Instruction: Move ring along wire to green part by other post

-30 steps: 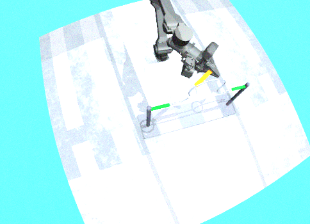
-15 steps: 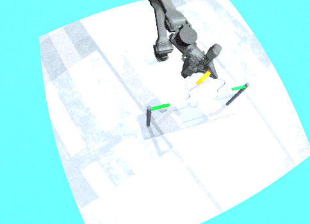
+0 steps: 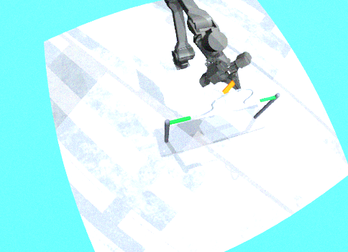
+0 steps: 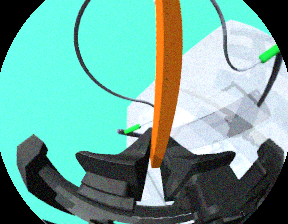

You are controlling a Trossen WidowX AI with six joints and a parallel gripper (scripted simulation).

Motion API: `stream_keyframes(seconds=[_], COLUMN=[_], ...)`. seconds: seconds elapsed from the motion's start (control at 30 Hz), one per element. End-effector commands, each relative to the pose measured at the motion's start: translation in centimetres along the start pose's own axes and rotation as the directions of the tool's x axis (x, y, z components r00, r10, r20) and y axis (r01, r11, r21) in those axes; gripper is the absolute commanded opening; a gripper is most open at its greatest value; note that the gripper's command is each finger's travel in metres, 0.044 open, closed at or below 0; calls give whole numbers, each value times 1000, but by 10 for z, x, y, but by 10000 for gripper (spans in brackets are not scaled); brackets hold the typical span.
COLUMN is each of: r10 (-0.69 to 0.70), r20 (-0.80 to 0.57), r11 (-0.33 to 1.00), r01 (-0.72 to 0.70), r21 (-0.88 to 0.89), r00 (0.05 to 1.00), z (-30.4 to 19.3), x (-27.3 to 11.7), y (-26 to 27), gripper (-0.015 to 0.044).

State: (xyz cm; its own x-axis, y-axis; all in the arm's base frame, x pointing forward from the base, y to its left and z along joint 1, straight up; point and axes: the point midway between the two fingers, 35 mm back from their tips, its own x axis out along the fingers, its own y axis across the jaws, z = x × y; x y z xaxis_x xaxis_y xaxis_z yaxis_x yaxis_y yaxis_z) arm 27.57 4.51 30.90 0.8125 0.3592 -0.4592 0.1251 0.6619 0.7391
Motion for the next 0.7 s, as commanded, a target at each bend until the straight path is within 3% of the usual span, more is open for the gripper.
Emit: stream_keyframes(seconds=[0.0, 0.67], r10=[-35, -241], r20=[8, 65], r11=[999, 933], r01=[36, 250], r21=[-40, -258], r00=[999, 968], z=[1, 3], x=[-1, -1], y=[-1, -16], gripper=[-150, -150])
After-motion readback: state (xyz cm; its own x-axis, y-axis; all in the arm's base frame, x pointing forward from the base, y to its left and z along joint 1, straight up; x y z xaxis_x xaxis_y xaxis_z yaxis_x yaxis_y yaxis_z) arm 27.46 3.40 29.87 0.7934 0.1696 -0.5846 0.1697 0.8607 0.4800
